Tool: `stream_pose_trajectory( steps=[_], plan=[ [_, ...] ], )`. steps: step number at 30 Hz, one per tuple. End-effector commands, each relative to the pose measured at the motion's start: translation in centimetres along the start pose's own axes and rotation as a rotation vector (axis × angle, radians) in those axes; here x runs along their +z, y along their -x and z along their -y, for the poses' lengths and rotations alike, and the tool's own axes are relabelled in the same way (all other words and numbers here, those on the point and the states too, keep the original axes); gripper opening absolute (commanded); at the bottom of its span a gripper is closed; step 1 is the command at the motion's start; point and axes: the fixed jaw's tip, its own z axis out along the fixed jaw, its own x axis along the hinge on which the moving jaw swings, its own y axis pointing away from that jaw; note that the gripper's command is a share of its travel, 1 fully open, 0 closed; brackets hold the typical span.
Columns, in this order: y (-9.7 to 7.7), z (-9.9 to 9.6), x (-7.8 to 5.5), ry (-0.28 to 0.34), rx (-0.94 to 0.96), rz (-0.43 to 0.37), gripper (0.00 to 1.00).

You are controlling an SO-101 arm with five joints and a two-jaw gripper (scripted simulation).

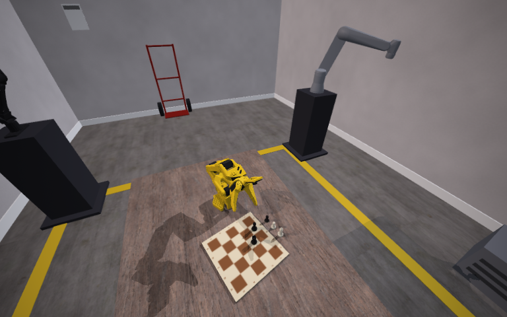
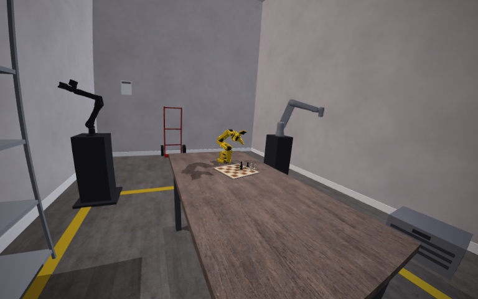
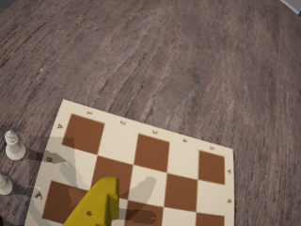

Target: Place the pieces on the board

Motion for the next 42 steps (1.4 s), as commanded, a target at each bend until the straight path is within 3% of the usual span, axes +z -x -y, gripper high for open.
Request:
stream_pose_trajectory(
  steps=[1, 13, 42],
  plan=[
    [-1.1, -1.3, -0.8, 0.056, 0.044, -0.028, 0.49],
    [-3.5, -3.7, -2.9, 0.170, 0.157, -0.093, 0.41],
    [-4.0, -4.1, -3.3, 0.190, 0.177, -0.108, 0.40]
  ],
)
